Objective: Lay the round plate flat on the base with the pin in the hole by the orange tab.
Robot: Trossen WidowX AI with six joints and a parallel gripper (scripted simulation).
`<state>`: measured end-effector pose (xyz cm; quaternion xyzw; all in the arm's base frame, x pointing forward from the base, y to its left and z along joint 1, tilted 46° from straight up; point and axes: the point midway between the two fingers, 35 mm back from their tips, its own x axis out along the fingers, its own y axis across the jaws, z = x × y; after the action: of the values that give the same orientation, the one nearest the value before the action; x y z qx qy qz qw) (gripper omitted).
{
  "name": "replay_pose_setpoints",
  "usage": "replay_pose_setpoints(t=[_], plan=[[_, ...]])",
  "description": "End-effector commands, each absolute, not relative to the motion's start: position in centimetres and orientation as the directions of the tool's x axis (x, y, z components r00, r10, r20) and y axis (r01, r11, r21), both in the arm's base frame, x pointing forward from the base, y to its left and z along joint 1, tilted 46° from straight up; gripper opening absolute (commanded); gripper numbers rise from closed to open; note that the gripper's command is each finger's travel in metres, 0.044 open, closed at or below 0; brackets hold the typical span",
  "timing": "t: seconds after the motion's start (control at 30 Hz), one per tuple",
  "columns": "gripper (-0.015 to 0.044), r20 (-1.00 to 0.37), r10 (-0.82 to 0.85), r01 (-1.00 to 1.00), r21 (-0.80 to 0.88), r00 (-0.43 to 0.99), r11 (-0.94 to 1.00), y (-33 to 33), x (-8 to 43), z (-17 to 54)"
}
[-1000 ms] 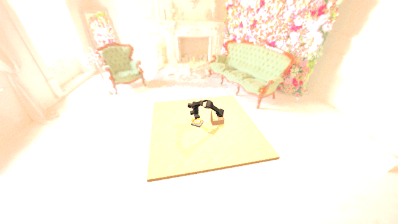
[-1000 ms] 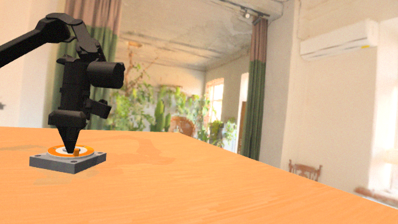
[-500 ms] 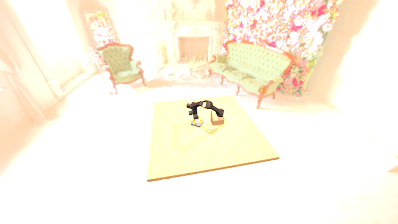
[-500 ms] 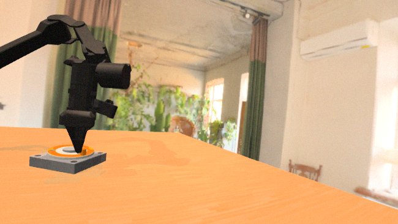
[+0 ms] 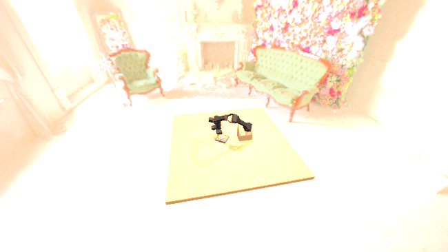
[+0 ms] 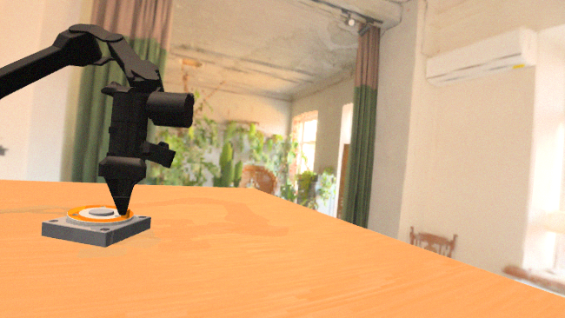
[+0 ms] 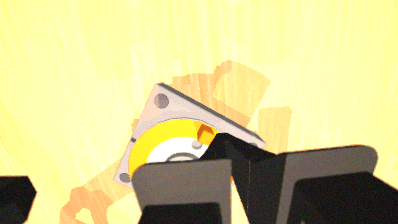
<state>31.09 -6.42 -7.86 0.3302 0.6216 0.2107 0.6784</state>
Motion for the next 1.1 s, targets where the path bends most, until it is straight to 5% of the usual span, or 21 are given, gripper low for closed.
replay_pose_setpoints(t=[0.0,1.07], plan=[[0.0,-0.7,0.7,0.12,0.714,0.141,0.69,-6.0,31.7,-7.4],[0.0,-0.699,0.701,0.12,0.715,0.141,0.689,-3.9,32.9,-4.7]])
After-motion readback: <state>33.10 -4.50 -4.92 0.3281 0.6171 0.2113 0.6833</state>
